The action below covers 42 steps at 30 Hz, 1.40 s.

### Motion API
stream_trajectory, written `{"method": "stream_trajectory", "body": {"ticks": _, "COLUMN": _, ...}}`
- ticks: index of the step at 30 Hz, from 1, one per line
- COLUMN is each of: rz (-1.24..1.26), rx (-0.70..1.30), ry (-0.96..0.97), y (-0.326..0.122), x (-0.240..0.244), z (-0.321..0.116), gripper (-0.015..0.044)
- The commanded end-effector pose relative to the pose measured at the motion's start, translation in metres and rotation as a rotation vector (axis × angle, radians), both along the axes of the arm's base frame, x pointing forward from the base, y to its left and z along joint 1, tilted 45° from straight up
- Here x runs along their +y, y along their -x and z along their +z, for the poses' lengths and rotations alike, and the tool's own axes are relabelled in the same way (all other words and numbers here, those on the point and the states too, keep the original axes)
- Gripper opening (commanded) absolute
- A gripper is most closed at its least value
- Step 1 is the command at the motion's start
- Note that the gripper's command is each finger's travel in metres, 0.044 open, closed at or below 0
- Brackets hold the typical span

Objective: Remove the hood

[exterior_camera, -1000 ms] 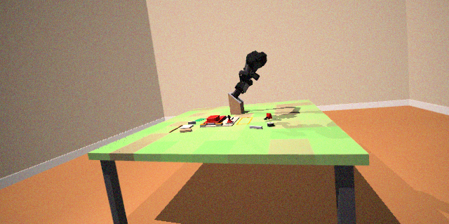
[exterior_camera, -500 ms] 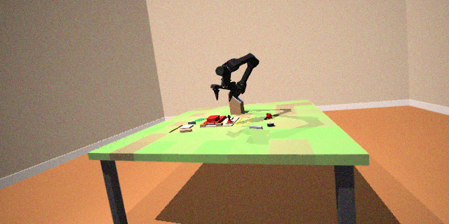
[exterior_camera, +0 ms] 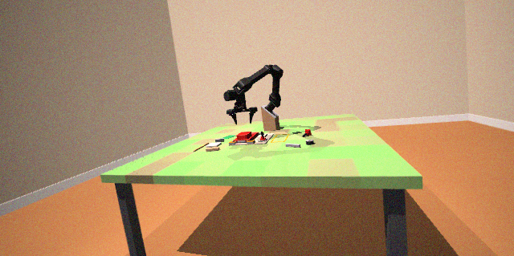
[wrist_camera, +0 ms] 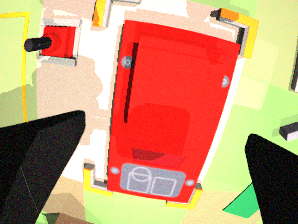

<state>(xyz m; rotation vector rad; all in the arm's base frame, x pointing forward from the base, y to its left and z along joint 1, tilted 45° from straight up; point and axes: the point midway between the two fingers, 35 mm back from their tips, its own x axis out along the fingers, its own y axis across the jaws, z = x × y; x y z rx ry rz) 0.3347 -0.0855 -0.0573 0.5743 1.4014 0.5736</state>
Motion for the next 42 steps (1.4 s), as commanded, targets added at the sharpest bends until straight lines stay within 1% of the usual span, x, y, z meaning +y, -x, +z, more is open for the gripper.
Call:
{"method": "stream_trajectory", "body": {"ticks": 1, "rz": -0.041, "rx": 0.042, "ry": -0.034, "y": 0.005, "x": 0.000, "z": -0.007, "gripper": 0.0440}}
{"method": "stream_trajectory", "body": {"ticks": 42, "rz": -0.042, "rx": 0.042, "ry": -0.033, "y": 0.003, "x": 0.012, "z": -0.023, "gripper": 0.0440}}
